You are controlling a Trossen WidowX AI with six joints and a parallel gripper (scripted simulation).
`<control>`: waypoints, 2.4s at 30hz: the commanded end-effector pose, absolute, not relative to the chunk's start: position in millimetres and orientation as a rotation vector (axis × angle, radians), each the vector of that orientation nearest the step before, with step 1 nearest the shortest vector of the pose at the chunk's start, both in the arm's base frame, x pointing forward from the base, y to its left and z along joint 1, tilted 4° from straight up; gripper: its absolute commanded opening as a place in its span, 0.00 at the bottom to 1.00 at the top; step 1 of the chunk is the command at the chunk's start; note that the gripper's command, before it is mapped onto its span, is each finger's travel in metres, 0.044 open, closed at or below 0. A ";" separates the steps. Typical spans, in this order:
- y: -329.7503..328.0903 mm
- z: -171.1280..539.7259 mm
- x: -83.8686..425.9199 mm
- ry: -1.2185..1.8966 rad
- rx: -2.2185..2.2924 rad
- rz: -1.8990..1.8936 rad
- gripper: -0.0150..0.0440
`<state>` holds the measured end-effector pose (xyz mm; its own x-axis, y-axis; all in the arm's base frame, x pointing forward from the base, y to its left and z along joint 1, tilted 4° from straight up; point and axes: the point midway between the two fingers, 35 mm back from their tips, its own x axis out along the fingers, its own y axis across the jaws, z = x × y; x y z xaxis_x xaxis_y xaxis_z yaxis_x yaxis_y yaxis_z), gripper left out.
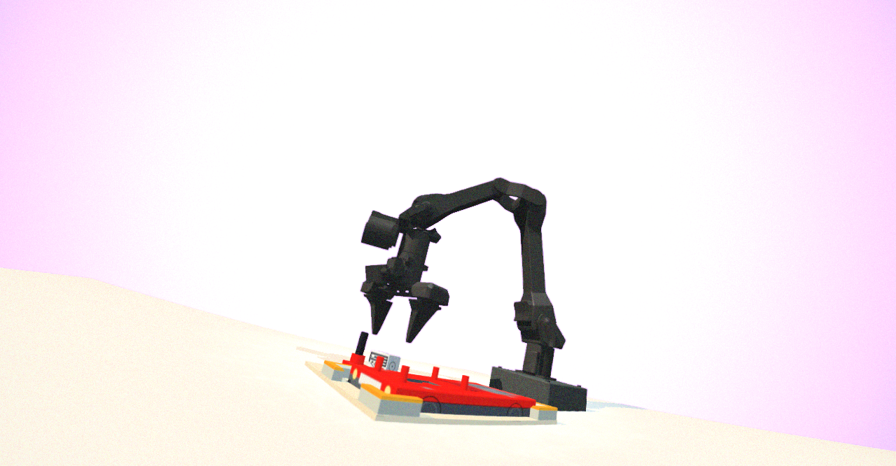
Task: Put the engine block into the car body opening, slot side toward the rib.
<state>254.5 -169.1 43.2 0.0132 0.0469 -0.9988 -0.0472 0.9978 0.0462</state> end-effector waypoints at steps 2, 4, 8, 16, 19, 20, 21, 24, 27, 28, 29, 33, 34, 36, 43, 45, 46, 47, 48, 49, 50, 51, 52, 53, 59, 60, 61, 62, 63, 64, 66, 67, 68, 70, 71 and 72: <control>-169.1 33.2 255.2 1.557 -0.004 0.076 1.00; -169.1 32.1 255.3 1.557 -0.004 0.076 1.00; -168.9 25.8 255.7 1.557 -0.004 0.076 1.00; -168.4 12.7 256.0 1.557 -0.004 0.077 1.00; -168.2 7.8 256.0 1.557 -0.004 0.077 1.00; -168.1 6.1 255.9 1.557 -0.004 0.077 1.00; -167.9 4.5 255.9 1.557 -0.004 0.077 1.00; -167.6 -0.3 255.8 1.557 -0.004 0.077 1.00; -167.2 -4.9 255.6 1.557 -0.004 0.077 1.00; -167.1 -5.6 255.5 1.557 -0.004 0.077 1.00; -167.1 -5.9 255.5 1.557 -0.004 0.077 1.00; -167.1 -5.9 255.5 1.557 -0.004 0.077 0.82; -167.1 -5.9 255.5 1.557 -0.004 0.077 0.78; -167.1 -5.9 255.5 1.557 -0.004 0.077 0.69; -167.1 -5.9 255.5 1.557 -0.004 0.077 0.58; -167.1 -5.9 255.5 1.557 -0.004 0.077 0.55; -167.1 -5.9 255.5 1.557 -0.004 0.077 0.51; -167.2 -5.4 255.6 1.557 -0.004 0.077 0.46; -167.5 -4.0 255.9 1.557 -0.004 0.077 0.42; -167.9 -1.6 256.4 1.557 -0.004 0.077 0.38; -168.5 1.3 256.9 1.557 -0.004 0.077 0.33; -169.0 4.3 257.4 1.557 -0.004 0.076 0.29; -169.5 7.2 257.9 1.557 -0.004 0.076 0.25; -169.9 10.2 258.3 1.557 -0.004 0.076 0.25; -172.4 28.3 260.3 1.556 -0.004 0.076 0.25; -172.7 31.4 260.5 1.556 -0.004 0.076 0.25; -173.0 34.4 260.7 1.556 -0.004 0.076 0.25; -173.3 37.5 260.9 1.556 -0.004 0.076 0.25; -173.6 40.6 261.1 1.556 -0.004 0.076 0.25; -173.9 43.7 261.2 1.556 -0.004 0.076 0.25; -174.3 50.0 261.3 1.556 -0.004 0.076 0.25; -174.5 53.1 261.3 1.556 -0.004 0.076 0.25; -174.7 56.2 261.3 1.556 -0.004 0.076 0.25; -174.9 62.6 261.2 1.556 -0.004 0.076 0.25; -175.0 65.7 261.1 1.556 -0.004 0.076 0.25; -175.1 68.9 261.0 1.556 -0.004 0.076 0.25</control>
<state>259.2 -172.6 55.1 0.0041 0.0538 -0.9985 -0.0464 0.9975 0.0535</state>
